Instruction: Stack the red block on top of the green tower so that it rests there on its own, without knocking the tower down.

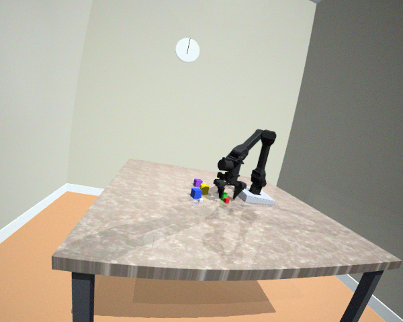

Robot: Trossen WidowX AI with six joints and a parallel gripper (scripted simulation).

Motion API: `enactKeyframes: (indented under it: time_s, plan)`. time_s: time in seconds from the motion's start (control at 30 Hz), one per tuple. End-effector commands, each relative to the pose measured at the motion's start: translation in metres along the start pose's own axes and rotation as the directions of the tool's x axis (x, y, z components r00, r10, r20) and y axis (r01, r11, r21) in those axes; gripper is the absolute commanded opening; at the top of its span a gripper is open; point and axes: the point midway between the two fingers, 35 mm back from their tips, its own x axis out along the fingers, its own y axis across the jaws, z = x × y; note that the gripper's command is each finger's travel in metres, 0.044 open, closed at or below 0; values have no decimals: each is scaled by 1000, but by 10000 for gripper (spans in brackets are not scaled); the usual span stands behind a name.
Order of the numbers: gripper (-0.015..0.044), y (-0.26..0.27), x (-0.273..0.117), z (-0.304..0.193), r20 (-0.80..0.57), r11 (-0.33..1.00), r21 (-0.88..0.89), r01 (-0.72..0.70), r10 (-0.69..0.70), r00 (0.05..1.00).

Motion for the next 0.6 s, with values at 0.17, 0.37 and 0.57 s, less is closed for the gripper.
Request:
enactKeyframes:
  time_s: [0.17,0.37,0.57]
  plan:
    - [440,-4,15,0,-1,1000,5,19,-19,1000]
    - [440,-4,15,0,-1,1000,5,19,-19,1000]
    - [440,-4,15,0,-1,1000,5,19,-19,1000]
